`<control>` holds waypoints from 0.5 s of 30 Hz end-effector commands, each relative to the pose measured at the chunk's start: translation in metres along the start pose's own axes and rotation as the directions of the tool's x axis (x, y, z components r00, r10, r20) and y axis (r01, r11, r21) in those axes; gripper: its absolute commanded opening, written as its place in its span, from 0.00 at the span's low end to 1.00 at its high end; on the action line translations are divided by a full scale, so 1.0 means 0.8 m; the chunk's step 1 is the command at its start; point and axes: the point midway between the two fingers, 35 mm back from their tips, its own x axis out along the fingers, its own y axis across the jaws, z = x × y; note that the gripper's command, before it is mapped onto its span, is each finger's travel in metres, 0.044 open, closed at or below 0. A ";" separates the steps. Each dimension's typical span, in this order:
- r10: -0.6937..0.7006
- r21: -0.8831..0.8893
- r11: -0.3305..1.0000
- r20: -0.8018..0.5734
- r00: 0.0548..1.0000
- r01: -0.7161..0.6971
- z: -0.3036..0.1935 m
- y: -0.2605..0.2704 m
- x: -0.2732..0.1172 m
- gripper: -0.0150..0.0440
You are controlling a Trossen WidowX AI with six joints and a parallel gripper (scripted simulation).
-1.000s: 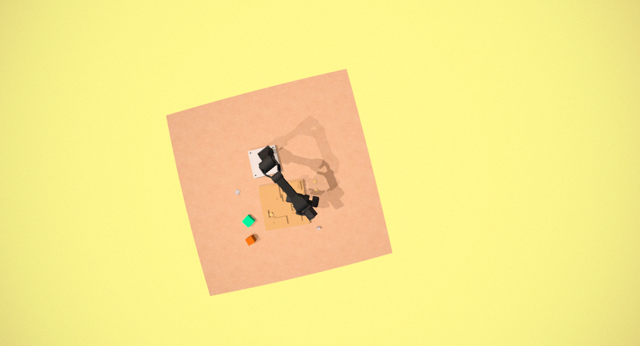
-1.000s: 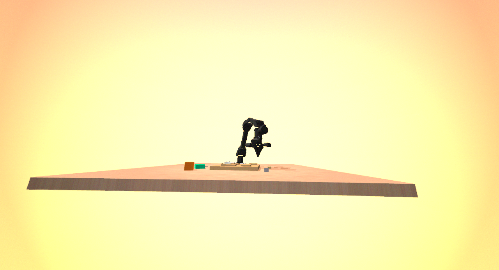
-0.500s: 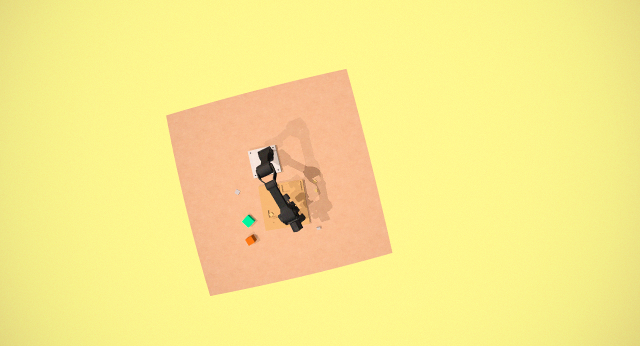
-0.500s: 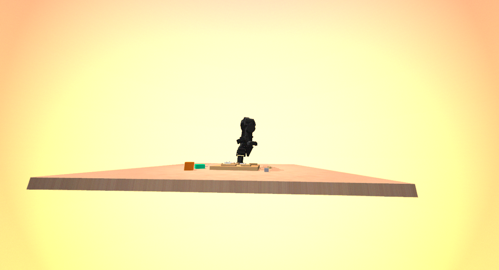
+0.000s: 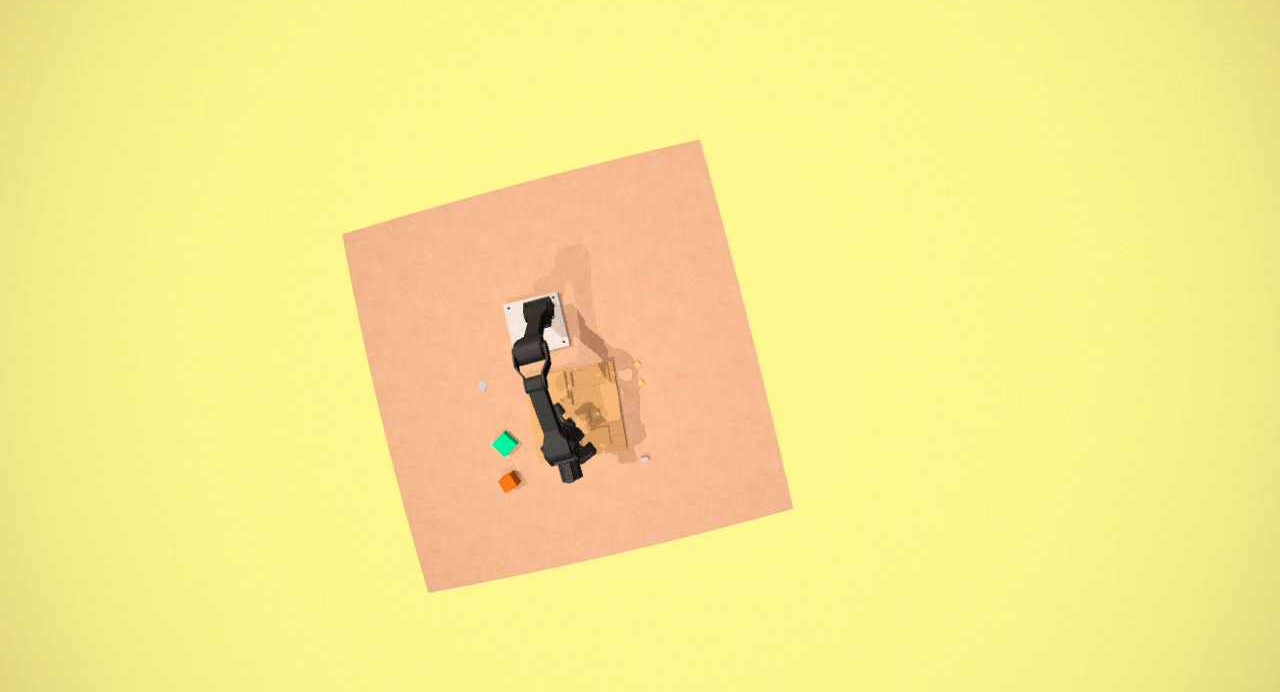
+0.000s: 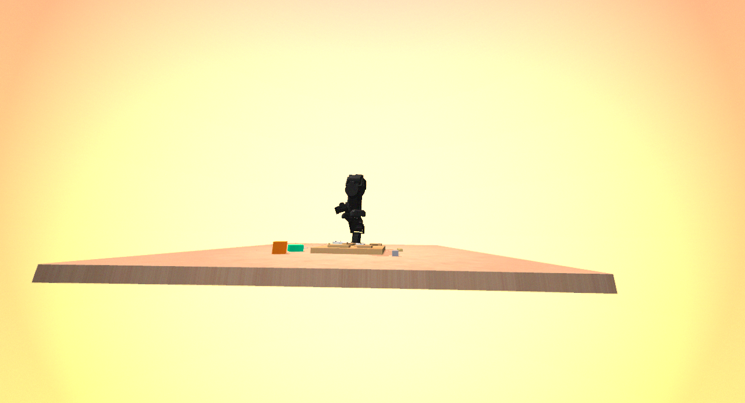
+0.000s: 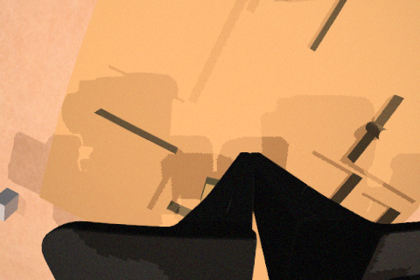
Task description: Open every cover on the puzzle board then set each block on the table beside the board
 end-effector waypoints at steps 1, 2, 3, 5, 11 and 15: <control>0.003 -0.027 1.000 -0.002 1.000 -0.003 0.028 -0.005 0.000 0.25; 0.003 -0.034 0.999 -0.002 1.000 -0.003 0.035 -0.007 0.000 0.25; 0.003 -0.041 0.999 -0.002 1.000 -0.003 0.042 -0.009 0.000 0.25; 0.003 -0.056 0.998 -0.002 1.000 -0.003 0.055 -0.016 0.001 0.25; 0.003 -0.101 0.995 -0.003 1.000 -0.004 0.094 -0.037 0.001 0.25; 0.004 -0.118 0.993 -0.003 1.000 -0.004 0.111 -0.045 0.002 0.25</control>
